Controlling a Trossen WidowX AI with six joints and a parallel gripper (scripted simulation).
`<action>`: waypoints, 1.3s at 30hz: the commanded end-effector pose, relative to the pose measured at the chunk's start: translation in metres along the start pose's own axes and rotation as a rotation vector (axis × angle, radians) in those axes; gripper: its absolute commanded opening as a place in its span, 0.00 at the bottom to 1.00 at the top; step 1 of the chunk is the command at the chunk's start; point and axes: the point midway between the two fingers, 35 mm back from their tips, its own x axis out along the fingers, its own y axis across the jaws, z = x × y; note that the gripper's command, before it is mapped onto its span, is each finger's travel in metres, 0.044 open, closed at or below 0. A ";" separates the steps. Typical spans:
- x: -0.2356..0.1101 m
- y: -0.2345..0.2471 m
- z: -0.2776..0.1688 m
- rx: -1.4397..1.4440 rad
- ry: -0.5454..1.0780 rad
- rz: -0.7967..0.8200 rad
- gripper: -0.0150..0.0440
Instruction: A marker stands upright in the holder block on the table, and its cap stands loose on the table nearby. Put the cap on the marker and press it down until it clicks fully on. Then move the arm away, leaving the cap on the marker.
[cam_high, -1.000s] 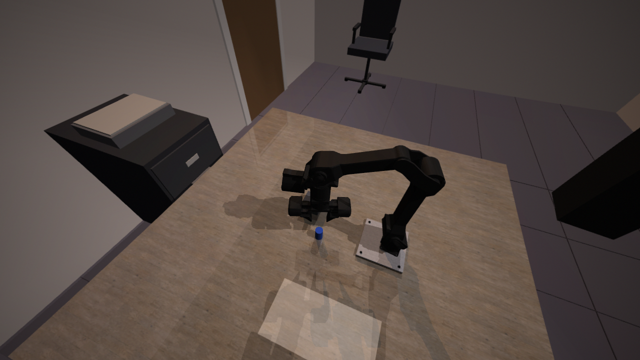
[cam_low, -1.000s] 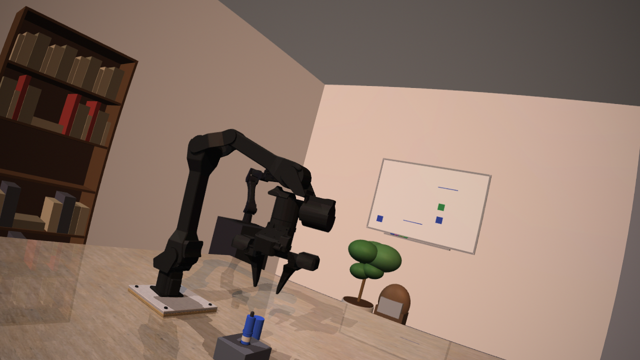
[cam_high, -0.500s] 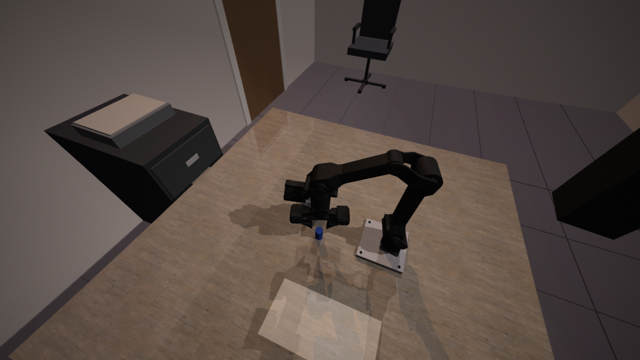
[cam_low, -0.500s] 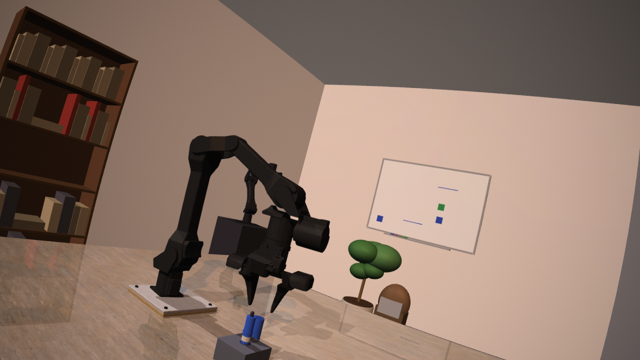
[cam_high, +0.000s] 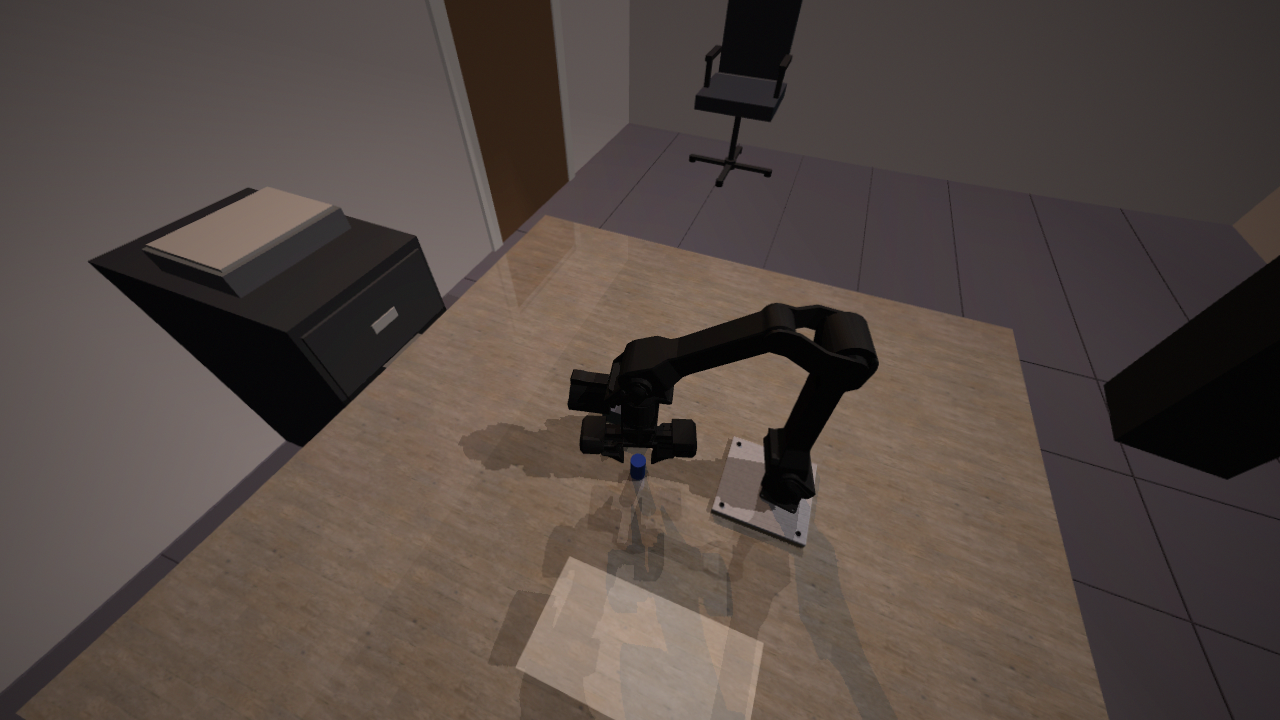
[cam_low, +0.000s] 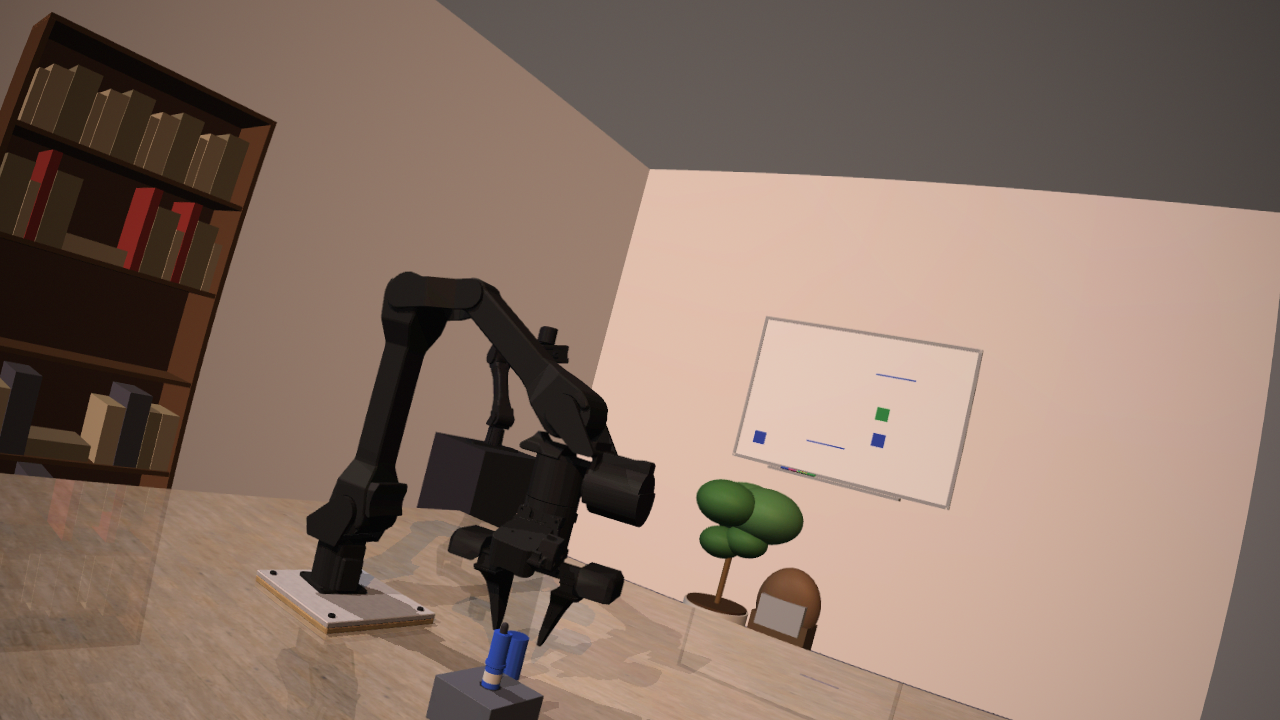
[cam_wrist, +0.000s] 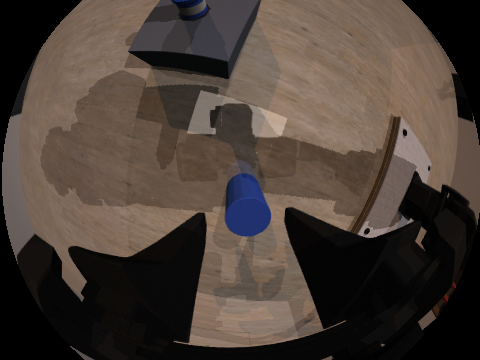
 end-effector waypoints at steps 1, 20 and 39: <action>0.007 0.000 0.000 0.003 0.003 -0.001 0.66; 0.035 -0.002 0.000 0.003 0.003 -0.002 0.66; 0.023 -0.001 0.000 0.003 0.003 -0.001 0.25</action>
